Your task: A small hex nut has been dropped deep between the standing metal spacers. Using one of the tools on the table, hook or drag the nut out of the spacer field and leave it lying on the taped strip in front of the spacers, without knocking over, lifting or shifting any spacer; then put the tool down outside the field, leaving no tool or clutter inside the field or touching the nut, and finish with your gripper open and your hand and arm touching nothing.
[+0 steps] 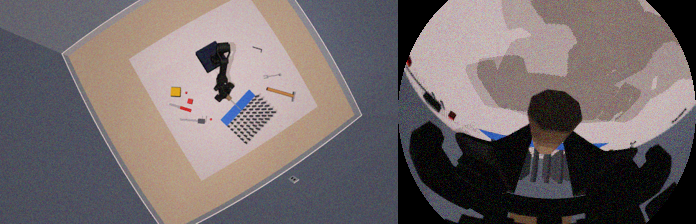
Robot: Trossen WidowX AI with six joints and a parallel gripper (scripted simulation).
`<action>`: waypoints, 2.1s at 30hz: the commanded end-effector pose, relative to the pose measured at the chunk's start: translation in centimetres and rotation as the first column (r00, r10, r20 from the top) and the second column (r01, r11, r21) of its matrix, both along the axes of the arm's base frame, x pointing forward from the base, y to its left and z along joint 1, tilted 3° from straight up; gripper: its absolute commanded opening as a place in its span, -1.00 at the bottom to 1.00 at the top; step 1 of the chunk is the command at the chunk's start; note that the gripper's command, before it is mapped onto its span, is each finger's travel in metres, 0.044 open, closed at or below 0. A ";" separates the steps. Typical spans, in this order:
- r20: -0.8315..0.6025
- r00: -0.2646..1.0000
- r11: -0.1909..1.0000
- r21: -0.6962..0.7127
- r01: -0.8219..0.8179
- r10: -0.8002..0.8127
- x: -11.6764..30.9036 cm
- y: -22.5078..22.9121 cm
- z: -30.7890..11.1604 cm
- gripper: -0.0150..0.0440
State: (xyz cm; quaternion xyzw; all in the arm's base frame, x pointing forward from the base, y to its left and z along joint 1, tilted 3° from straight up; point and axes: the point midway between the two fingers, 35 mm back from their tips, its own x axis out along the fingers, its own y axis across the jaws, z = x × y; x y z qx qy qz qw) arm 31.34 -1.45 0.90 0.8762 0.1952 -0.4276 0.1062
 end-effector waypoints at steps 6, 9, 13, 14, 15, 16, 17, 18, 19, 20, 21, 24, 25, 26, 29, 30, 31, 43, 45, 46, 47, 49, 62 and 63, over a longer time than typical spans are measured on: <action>0.002 1.000 1.000 0.002 -0.006 0.006 -0.9 -0.3 0.0 -0.49; 0.002 1.000 1.000 0.002 -0.006 0.006 -1.1 -0.4 -0.1 -0.49; 0.001 1.000 1.000 0.002 -0.006 0.006 -1.4 -0.5 -0.1 -0.49; 0.001 1.000 1.000 0.002 -0.006 0.006 -1.5 -0.6 -0.1 -0.49; 0.001 1.000 1.000 0.002 -0.006 0.006 -1.6 -0.6 -0.1 -0.49; 0.001 1.000 1.000 0.002 -0.006 0.006 -1.6 -0.7 -0.1 -0.49; 0.001 1.000 1.000 0.002 -0.006 0.006 -1.7 -0.7 -0.1 -0.49; 0.001 1.000 1.000 0.002 -0.006 0.006 -1.8 -0.7 -0.1 -0.49; 0.001 1.000 1.000 0.002 -0.006 0.006 -1.8 -0.8 -0.1 -0.49; 0.001 1.000 1.000 0.002 -0.006 0.006 -1.9 -0.8 -0.1 -0.49; 0.001 1.000 1.000 0.002 -0.006 0.006 -2.0 -0.8 -0.1 -0.49; 0.001 1.000 1.000 0.001 -0.006 0.006 -2.2 -0.9 -0.2 -0.49; 0.001 1.000 1.000 0.001 -0.006 0.006 -2.3 -1.0 -0.2 -0.49; 0.001 1.000 1.000 0.001 -0.006 0.006 -2.3 -1.0 -0.2 -0.49; 0.000 1.000 1.000 0.001 -0.006 0.006 -2.5 -1.1 -0.2 -0.49; 0.000 1.000 1.000 0.001 -0.006 0.006 -2.6 -1.1 -0.2 -0.49; 0.000 1.000 1.000 0.001 -0.006 0.006 -2.7 -1.2 -0.2 -0.49; 0.000 1.000 1.000 0.001 -0.006 0.006 -3.5 -1.5 -0.3 -0.49; 0.000 1.000 1.000 0.001 -0.006 0.006 -3.6 -1.6 -0.3 -0.49; 0.000 1.000 1.000 0.001 -0.006 0.006 -3.7 -1.6 -0.3 -0.49; 0.000 1.000 1.000 0.001 -0.006 0.006 -3.7 -1.7 -0.3 -0.49; 0.000 1.000 1.000 0.001 -0.006 0.006 -3.7 -1.7 -0.3 -0.49; 0.000 1.000 1.000 0.001 -0.006 0.006 -3.6 -1.7 0.5 -0.49; 0.000 1.000 1.000 0.001 -0.006 0.006 -3.5 -1.7 0.6 -0.49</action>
